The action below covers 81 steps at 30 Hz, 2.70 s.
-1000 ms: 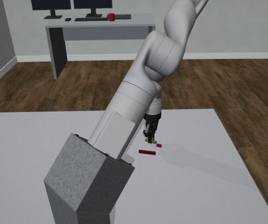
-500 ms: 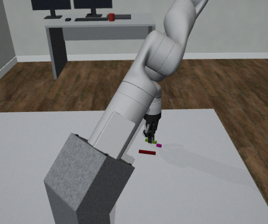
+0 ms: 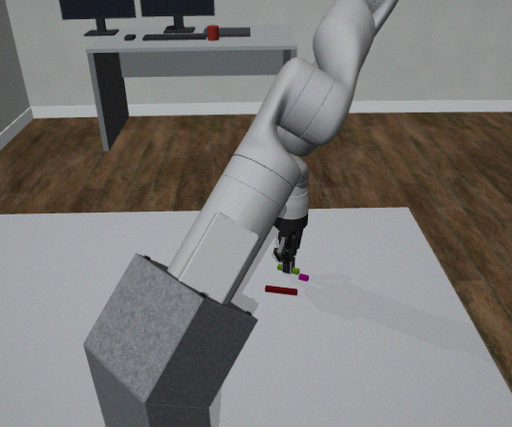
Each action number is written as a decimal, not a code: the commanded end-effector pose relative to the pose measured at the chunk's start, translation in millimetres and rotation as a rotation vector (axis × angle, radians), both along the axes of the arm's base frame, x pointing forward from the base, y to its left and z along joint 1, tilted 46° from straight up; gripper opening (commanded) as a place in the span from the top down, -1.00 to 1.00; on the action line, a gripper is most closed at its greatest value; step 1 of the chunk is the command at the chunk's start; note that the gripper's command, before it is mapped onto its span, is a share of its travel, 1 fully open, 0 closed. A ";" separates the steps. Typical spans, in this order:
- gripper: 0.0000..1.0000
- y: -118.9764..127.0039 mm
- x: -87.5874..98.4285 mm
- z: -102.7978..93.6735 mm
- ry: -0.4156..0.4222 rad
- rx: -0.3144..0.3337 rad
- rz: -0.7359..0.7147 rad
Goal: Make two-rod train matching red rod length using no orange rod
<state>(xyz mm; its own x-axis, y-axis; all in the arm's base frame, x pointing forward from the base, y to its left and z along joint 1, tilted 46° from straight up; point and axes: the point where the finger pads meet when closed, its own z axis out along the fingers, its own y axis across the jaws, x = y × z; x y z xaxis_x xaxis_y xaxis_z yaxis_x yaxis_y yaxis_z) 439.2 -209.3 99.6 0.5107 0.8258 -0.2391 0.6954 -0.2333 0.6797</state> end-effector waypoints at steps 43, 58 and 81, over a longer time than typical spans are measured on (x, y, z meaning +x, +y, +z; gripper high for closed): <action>0.91 -5.6 5.6 -7.6 0.000 0.000 0.000; 0.75 -5.6 5.6 -7.6 0.000 0.000 0.000; 0.52 -4.4 4.4 -6.0 0.000 0.000 0.000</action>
